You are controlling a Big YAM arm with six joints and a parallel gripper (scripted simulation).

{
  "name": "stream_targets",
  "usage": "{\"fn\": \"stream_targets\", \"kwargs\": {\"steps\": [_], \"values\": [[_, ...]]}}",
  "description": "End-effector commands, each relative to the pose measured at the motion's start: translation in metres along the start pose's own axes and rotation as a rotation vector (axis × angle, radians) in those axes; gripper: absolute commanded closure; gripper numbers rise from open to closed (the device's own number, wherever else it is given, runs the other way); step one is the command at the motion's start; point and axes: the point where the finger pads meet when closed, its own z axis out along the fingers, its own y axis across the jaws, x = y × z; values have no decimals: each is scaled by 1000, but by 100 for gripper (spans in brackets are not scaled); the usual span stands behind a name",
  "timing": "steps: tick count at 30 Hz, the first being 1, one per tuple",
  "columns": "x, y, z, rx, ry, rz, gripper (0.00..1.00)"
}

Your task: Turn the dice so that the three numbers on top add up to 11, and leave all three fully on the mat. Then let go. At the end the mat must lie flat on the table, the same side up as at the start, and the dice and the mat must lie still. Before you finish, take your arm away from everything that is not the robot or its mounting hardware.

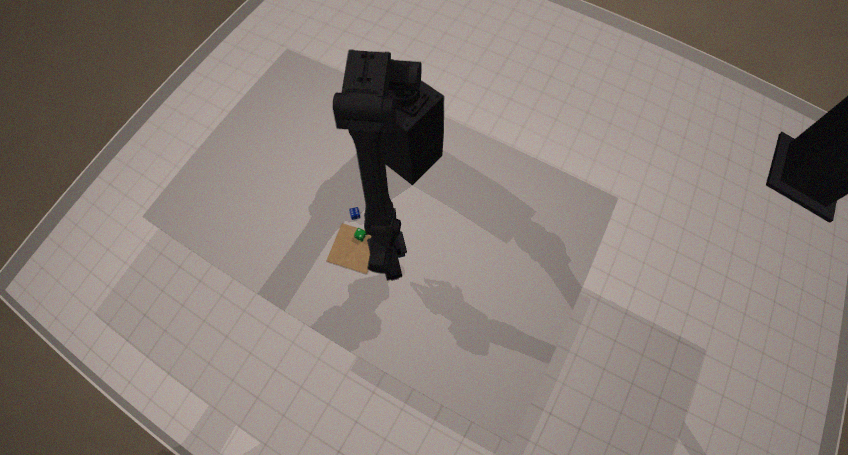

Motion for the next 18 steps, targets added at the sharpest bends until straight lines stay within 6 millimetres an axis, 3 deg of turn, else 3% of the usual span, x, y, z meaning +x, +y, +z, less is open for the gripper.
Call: {"fn": "stream_targets", "kwargs": {"steps": [1,7,18], "values": [[-23,-7,-10,20,-54,5,55],[-11,-3,6,9,-25,5,55],[-13,-4,19,10,-28,6,55]]}}
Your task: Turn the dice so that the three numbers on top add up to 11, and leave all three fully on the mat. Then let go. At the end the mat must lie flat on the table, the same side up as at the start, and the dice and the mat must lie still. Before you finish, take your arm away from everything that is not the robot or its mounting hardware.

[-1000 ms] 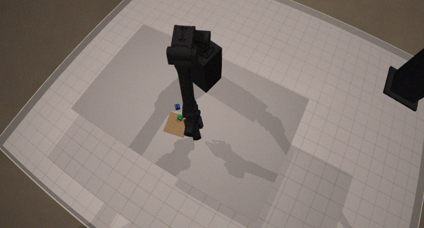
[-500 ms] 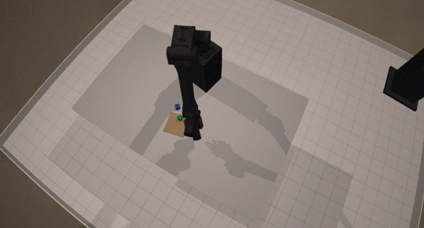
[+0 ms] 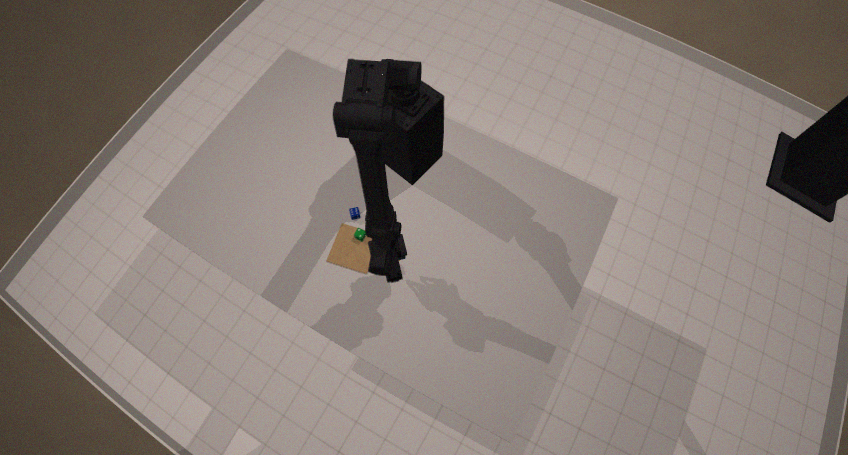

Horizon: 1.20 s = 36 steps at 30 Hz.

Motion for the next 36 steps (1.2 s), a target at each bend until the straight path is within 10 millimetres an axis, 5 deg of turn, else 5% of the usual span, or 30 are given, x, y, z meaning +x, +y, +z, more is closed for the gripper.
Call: {"fn": "stream_targets", "kwargs": {"steps": [1,22,29,36], "values": [[-12,-4,5,10,-27,5,55],[-5,-3,33,5,-15,5,55],[-18,-9,27,17,-45,6,55],[-8,-4,33,7,-20,5,55]]}}
